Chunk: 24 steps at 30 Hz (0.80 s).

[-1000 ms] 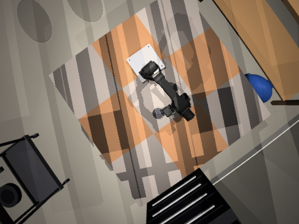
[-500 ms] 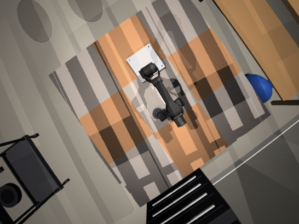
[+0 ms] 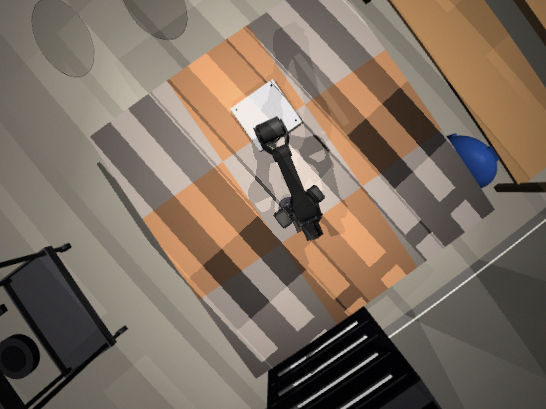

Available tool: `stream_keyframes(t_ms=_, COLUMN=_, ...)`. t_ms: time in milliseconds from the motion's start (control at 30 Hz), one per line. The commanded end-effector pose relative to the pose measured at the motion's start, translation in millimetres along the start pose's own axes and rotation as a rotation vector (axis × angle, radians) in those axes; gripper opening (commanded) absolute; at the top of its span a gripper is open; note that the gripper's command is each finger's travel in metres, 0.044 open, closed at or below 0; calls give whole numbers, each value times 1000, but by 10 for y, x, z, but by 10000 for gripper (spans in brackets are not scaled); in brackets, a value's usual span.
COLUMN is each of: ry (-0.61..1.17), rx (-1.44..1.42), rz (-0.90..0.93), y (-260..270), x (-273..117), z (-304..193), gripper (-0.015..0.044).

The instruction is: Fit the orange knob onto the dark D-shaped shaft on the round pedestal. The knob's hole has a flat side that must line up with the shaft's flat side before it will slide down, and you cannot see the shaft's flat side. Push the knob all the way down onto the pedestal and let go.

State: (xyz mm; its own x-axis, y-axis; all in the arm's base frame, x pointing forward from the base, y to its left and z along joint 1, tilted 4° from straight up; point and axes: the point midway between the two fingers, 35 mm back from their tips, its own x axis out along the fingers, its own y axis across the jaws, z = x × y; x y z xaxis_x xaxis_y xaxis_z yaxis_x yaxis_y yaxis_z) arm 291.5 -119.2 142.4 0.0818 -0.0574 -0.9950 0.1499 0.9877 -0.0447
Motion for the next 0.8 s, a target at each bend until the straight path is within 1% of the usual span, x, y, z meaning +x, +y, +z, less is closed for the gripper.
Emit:
stream_keyframes(t_ms=0, ry=0, rx=-2, rz=5, y=-130, x=50, z=-29, gripper=0)
stream_keyframes(t_ms=233, ry=0, rx=-3, rz=3, y=-304, x=100, z=-78, gripper=0)
stream_keyframes(t_ms=400, ry=1, rx=-3, rz=3, y=-309, x=148, z=-77, gripper=0)
stream_keyframes(t_ms=633, ry=1, rx=-3, rz=3, y=-310, x=343, z=-79, gripper=0)
stream_keyframes(t_ms=767, ry=1, rx=-3, rz=3, y=-310, x=359, z=-80, gripper=0)
